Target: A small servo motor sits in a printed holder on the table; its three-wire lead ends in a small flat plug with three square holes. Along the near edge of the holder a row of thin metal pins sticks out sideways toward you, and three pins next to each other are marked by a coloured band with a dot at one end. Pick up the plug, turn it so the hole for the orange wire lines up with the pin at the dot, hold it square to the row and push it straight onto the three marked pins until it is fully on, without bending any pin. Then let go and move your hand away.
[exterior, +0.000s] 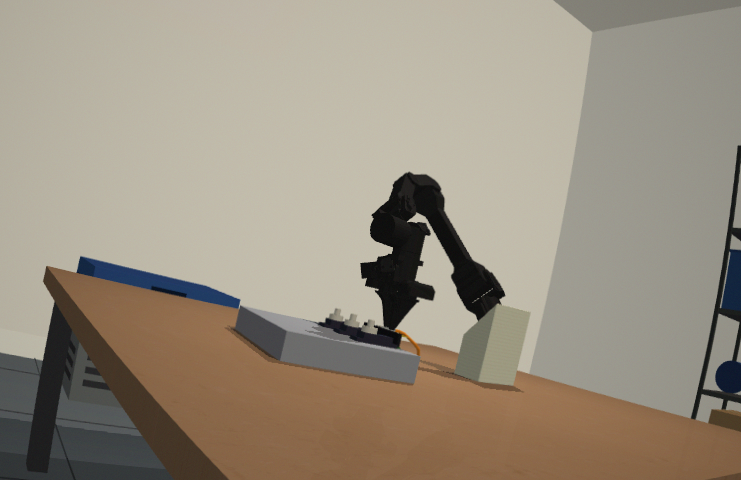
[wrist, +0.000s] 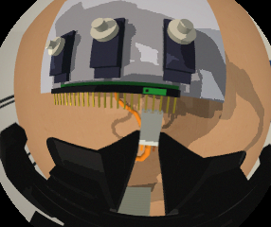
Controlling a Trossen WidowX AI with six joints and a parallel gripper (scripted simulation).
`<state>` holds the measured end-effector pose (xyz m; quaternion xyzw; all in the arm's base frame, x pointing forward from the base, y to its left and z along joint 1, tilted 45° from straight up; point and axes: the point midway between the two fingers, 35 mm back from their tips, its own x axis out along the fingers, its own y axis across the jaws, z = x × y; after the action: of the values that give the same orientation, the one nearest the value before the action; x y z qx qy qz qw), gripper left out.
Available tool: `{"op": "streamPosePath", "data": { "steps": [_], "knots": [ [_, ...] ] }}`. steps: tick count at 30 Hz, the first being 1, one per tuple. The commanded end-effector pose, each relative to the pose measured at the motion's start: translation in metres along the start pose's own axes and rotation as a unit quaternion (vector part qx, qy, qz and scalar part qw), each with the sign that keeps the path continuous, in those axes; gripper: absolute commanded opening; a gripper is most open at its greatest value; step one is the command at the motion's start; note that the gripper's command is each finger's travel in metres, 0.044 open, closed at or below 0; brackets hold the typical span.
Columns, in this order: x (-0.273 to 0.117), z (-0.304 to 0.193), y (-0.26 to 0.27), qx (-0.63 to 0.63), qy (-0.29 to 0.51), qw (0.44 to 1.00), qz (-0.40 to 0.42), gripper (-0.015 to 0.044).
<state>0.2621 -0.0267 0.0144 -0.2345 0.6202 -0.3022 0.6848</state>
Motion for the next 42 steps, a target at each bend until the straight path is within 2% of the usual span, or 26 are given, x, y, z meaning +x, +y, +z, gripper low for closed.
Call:
{"op": "streamPosePath", "data": {
  "steps": [1,24,33,40,42],
  "knots": [
    [0.0,0.003,-0.001,-0.002,0.0,1.0,-0.002,0.0],
    [-0.001,0.018,-0.003,-0.001,-0.001,1.0,-0.002,0.0],
    [-0.001,0.015,0.0,-0.001,-0.001,1.0,-0.002,0.0236],
    [-0.058,0.014,0.0,-0.002,0.0,1.0,0.0,0.042],
    [-0.058,0.014,0.0,-0.002,0.0,1.0,0.0,0.044]
  ]
}}
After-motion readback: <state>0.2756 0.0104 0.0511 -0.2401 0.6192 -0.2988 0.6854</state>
